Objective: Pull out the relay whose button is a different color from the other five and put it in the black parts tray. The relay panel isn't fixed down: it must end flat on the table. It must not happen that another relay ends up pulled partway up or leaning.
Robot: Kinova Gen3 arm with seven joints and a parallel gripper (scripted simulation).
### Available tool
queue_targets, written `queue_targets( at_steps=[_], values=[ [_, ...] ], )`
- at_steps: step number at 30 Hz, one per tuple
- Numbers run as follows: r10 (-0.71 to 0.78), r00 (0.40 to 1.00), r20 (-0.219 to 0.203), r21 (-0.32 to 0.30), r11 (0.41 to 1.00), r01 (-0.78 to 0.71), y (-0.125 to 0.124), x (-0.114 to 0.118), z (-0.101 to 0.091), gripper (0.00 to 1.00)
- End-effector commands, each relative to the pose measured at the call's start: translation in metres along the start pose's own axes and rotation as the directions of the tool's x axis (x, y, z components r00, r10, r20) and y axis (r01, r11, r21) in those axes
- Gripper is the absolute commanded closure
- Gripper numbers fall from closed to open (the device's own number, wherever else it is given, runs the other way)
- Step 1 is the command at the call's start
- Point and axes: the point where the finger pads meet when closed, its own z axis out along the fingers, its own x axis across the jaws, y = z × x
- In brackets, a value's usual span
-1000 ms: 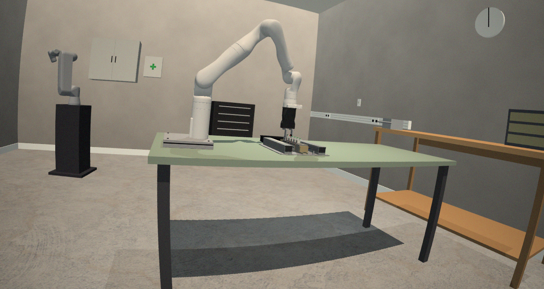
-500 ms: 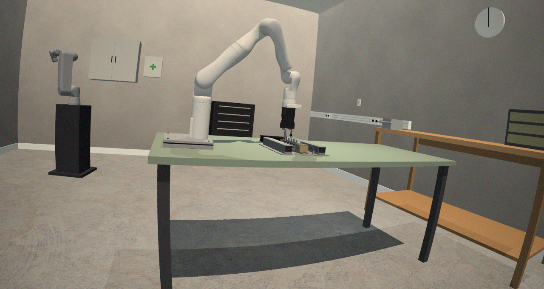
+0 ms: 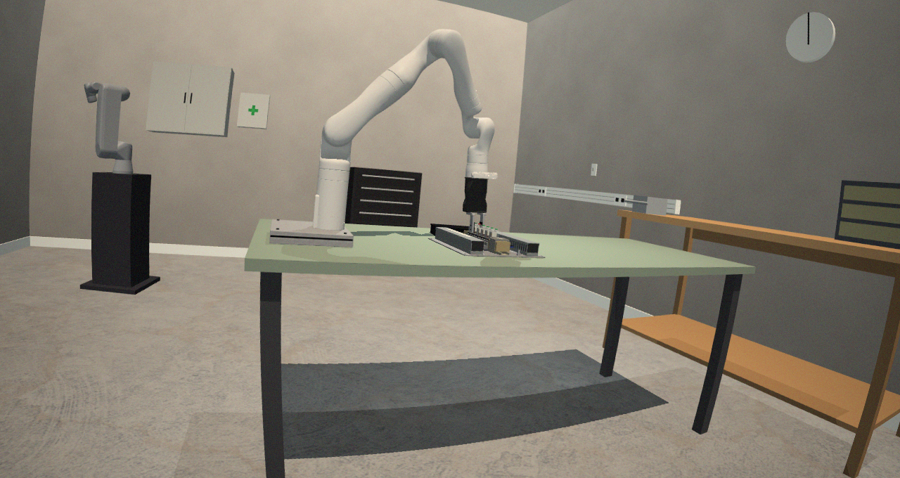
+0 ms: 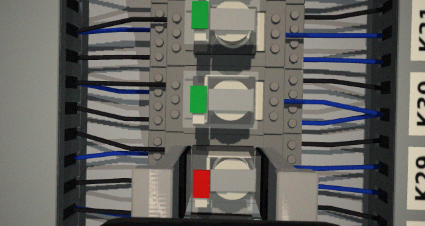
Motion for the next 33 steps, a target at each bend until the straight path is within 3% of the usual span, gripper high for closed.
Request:
queue_targets(
  at_steps=[1, 33],
  values=[
    [0.000, 1.000, 0.006, 0.000, 1.000, 0.000, 0.0001, -0.0006, -0.0009, 1.00],
    [0.000, 0.999, -0.039, 0.000, 1.000, 0.000, 0.0001, -0.0019, -0.0011, 1.00]
  ],
)
